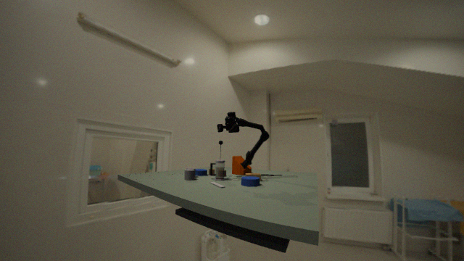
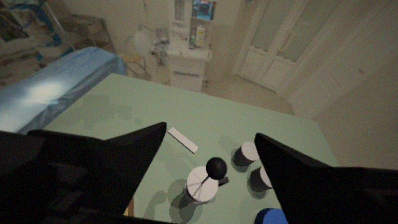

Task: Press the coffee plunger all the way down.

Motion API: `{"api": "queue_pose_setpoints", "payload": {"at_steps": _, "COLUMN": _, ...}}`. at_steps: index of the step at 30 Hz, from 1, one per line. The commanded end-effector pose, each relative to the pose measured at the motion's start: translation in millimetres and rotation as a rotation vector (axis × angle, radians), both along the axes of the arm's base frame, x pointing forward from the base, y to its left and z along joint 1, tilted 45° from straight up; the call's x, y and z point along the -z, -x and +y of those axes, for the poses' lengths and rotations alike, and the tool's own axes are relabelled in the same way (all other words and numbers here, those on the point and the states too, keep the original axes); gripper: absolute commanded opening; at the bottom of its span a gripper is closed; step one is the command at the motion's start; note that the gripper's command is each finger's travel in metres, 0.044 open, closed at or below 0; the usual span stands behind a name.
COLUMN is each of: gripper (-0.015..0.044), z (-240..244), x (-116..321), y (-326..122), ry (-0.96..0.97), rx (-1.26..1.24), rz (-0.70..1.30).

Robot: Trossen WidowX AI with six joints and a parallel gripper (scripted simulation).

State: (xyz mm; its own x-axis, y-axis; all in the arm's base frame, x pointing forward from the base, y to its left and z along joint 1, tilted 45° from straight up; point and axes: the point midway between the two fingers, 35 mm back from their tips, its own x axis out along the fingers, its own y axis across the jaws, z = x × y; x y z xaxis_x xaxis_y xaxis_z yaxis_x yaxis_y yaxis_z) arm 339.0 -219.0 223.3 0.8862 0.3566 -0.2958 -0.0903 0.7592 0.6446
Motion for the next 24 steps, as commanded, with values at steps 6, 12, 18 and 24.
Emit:
{"api": "queue_pose_setpoints", "payload": {"at_steps": 6, "gripper": 0.0440, "z": 17, "x": 49, "y": 32, "ry": -0.072, "rx": 0.101, "rz": 0.112}}
{"api": "queue_pose_setpoints", "payload": {"at_steps": 12, "gripper": 0.0440, "z": 27, "x": 59, "y": 34, "ry": -0.072, "rx": 0.104, "rz": 0.113}}
{"api": "queue_pose_setpoints", "payload": {"at_steps": 18, "gripper": 0.0440, "z": 28, "x": 61, "y": 29, "ry": -0.072, "rx": 0.104, "rz": 0.114}}
{"api": "queue_pose_setpoints", "payload": {"at_steps": 24, "gripper": 0.0440, "z": 31, "x": 64, "y": 20, "ry": -0.071, "rx": 0.103, "rz": 0.114}}
